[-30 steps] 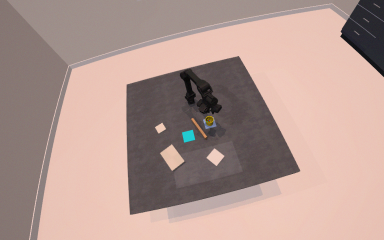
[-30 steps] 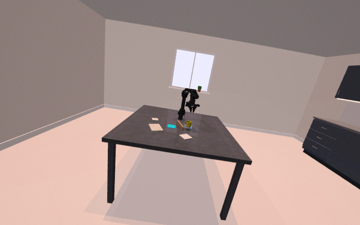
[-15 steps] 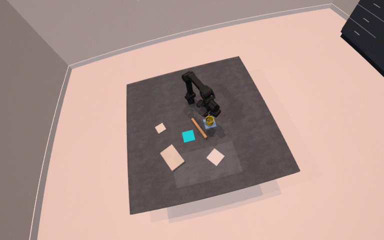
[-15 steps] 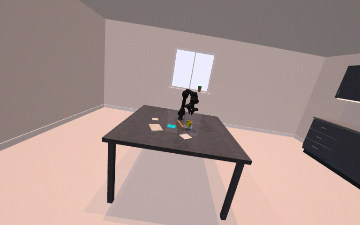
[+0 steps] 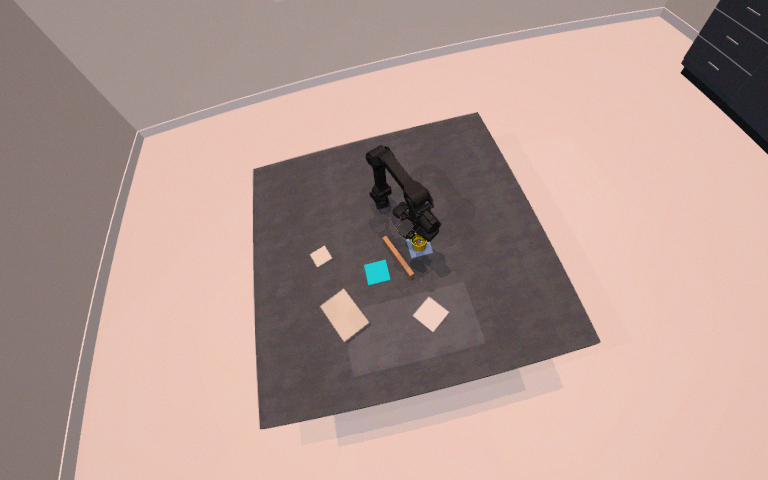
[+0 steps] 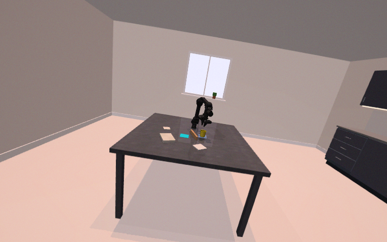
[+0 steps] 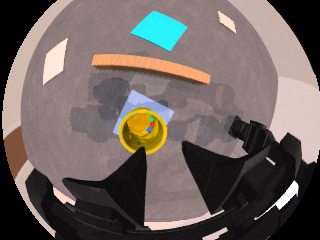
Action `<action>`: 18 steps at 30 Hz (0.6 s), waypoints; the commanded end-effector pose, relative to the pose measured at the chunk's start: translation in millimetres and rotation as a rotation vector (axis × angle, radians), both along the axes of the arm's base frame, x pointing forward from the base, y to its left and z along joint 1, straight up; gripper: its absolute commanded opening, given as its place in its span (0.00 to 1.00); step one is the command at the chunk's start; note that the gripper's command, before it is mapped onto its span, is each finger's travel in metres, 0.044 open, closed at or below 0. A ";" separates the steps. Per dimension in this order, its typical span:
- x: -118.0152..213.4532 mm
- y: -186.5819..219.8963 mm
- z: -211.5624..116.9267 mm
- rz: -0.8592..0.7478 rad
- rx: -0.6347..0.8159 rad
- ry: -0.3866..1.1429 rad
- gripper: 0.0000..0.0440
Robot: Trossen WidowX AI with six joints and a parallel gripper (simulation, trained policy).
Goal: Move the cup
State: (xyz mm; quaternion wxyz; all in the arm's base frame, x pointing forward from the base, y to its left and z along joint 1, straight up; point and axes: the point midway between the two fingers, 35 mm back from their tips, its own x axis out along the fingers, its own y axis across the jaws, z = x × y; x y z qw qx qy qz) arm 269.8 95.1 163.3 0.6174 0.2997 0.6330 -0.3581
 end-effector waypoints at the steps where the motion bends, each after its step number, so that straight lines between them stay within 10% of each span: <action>1: -1.6 -2.2 -13.4 -0.019 -0.026 0.024 0.42; 18: -7.7 -5.5 -60.4 -0.021 -0.073 0.081 0.46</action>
